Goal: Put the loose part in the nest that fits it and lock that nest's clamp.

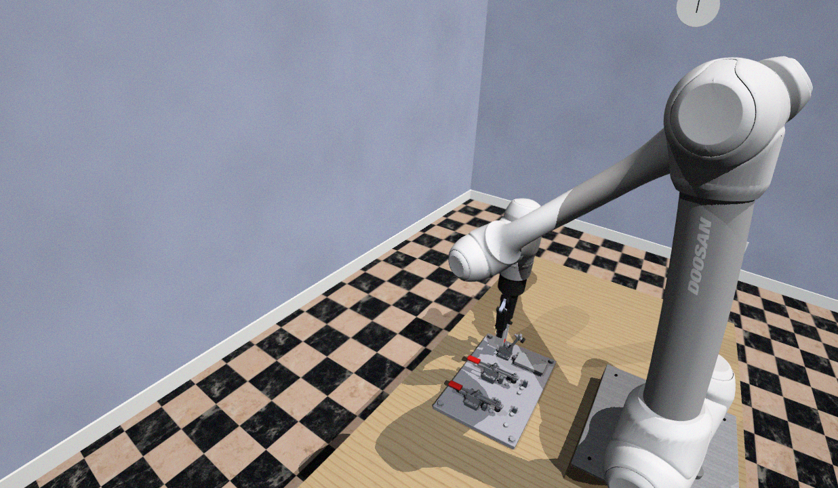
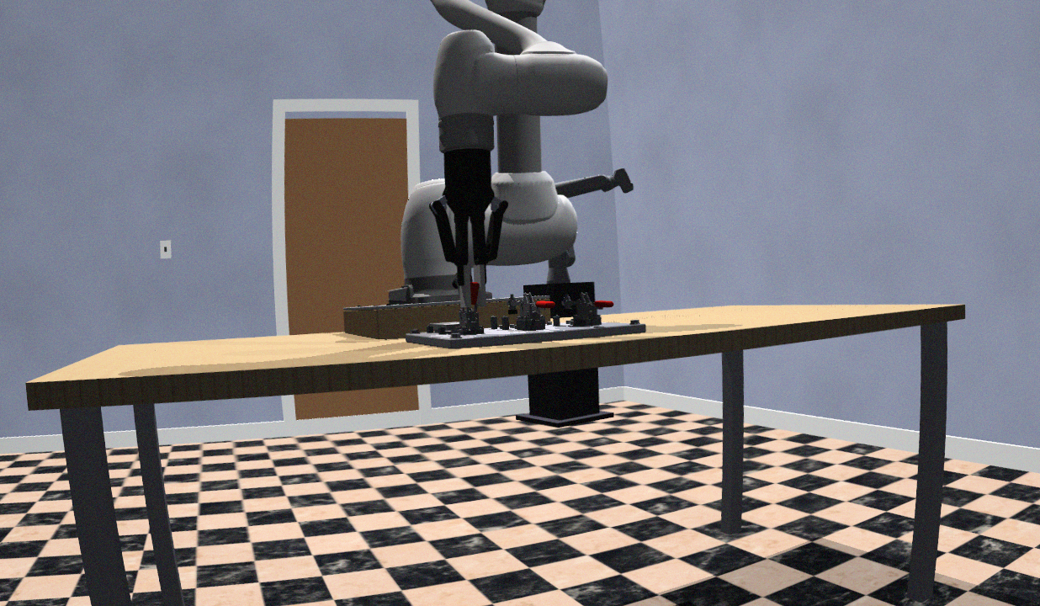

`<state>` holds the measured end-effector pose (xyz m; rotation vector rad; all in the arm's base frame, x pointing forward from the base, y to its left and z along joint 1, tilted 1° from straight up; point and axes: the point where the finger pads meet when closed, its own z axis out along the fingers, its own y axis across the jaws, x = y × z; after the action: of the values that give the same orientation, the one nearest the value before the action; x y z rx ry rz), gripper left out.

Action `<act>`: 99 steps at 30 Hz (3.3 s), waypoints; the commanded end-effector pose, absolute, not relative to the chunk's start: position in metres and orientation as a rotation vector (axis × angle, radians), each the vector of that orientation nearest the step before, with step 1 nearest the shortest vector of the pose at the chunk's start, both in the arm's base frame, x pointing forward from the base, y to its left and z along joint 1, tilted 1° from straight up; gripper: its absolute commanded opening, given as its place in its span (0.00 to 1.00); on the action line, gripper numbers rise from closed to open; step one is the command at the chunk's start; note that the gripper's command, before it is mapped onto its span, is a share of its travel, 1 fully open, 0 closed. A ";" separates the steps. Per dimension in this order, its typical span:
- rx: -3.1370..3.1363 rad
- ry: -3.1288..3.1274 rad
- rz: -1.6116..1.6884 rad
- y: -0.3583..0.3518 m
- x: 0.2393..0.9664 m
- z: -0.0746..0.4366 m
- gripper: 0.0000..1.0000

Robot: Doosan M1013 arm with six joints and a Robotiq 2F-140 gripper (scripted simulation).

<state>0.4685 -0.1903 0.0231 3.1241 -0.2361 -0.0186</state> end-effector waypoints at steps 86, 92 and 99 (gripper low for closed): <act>3.126 -0.244 -0.016 -0.195 0.501 -0.009 0.10; 3.126 -0.244 -0.016 -0.195 0.502 -0.012 0.10; 3.126 -0.244 -0.016 -0.195 0.503 -0.016 0.10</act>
<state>0.5024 -0.1959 -0.0116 3.1244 -0.2375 -0.0136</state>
